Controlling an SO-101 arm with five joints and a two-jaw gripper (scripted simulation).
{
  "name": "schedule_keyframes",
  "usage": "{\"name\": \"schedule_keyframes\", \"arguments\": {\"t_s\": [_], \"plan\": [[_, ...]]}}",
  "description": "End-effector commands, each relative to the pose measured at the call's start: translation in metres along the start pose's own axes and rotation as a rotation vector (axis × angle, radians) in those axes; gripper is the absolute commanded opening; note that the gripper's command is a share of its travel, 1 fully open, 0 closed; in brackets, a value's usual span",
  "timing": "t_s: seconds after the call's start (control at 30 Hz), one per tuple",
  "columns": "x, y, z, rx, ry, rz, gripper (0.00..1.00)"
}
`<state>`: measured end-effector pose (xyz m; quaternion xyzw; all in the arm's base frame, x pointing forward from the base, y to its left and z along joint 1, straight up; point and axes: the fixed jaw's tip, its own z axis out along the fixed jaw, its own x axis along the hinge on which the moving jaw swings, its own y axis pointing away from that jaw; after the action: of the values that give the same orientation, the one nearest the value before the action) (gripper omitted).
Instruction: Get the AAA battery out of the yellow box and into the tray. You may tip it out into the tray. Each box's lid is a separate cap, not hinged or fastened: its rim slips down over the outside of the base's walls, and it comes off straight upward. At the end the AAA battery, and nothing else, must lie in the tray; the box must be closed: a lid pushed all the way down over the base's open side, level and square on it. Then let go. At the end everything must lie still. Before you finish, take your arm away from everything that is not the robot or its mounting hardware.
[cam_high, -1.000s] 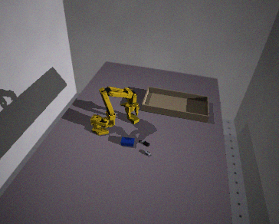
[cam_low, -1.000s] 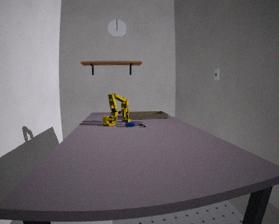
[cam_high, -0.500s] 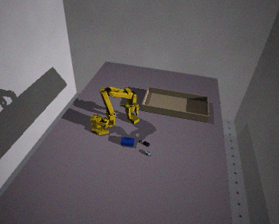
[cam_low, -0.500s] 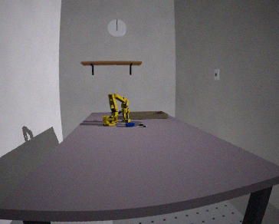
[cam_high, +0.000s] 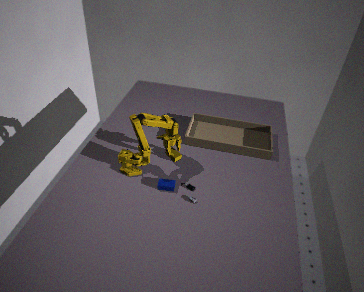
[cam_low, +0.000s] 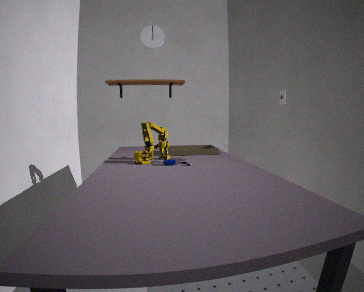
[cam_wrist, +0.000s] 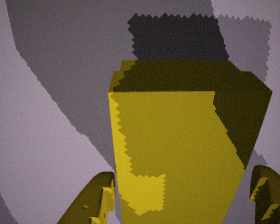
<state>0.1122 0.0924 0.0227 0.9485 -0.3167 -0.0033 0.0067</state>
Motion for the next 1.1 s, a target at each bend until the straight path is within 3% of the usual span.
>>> {"name": "schedule_keyframes", "arguments": {"t_s": [0.0,1.07], "plan": [[-0.0008,-0.0024,-0.0002,0.015,0.002,0.002,0.28],[-0.0012,-0.0009,0.0036,0.015,0.002,0.002,0.28]]}}
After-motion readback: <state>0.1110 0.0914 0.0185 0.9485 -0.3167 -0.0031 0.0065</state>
